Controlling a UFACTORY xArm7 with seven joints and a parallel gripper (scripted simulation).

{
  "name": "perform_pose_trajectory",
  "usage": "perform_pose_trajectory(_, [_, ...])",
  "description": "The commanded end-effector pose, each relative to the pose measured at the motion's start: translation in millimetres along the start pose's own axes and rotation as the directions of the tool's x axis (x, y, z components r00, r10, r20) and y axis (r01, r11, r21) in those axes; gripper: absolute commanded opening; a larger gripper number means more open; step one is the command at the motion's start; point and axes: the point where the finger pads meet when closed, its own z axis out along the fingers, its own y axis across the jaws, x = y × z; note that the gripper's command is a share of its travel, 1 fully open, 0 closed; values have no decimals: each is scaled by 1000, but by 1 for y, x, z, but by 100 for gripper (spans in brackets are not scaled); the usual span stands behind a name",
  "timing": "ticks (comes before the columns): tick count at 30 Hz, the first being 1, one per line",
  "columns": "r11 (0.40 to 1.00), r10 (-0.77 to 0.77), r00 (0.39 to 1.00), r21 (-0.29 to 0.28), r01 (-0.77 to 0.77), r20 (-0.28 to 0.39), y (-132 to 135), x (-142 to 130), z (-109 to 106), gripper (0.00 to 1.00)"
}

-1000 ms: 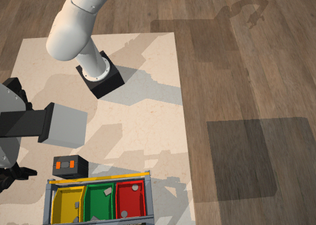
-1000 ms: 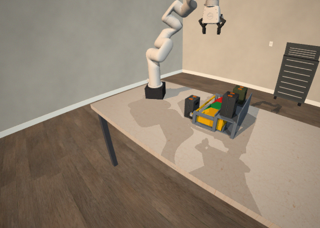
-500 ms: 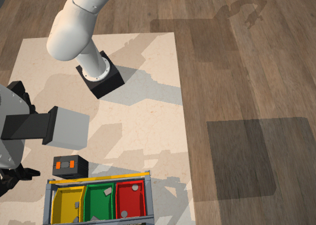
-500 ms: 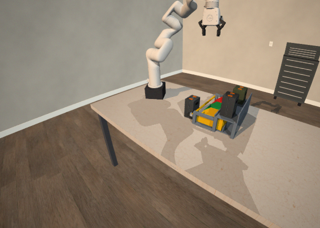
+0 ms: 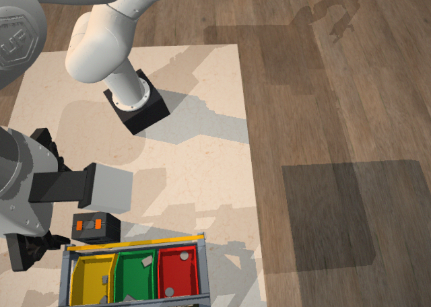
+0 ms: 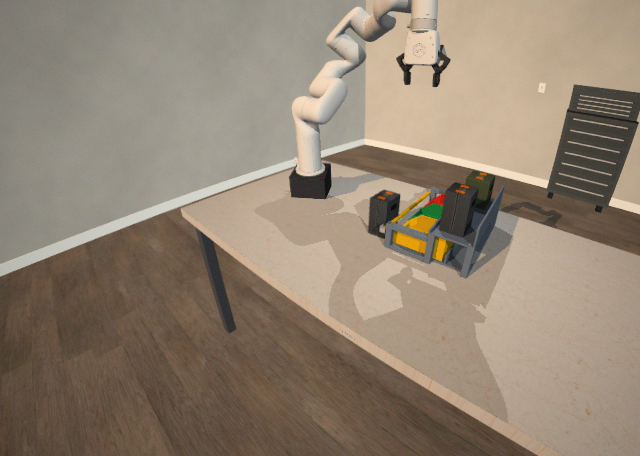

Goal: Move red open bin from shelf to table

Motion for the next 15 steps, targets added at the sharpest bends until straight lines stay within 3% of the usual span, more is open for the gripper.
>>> perform_pose_trajectory(1, [1000, 0, 1000, -2, 0, 0, 0, 0, 35, 100])
perform_pose_trajectory(2, [1000, -1, 1000, -2, 1, 0, 0, 0, 45, 100])
perform_pose_trajectory(14, [1000, -1, 1000, -2, 1, 0, 0, 0, 45, 100])
perform_pose_trajectory(15, [1000, 0, 1000, -2, 0, 0, 0, 0, 54, 100])
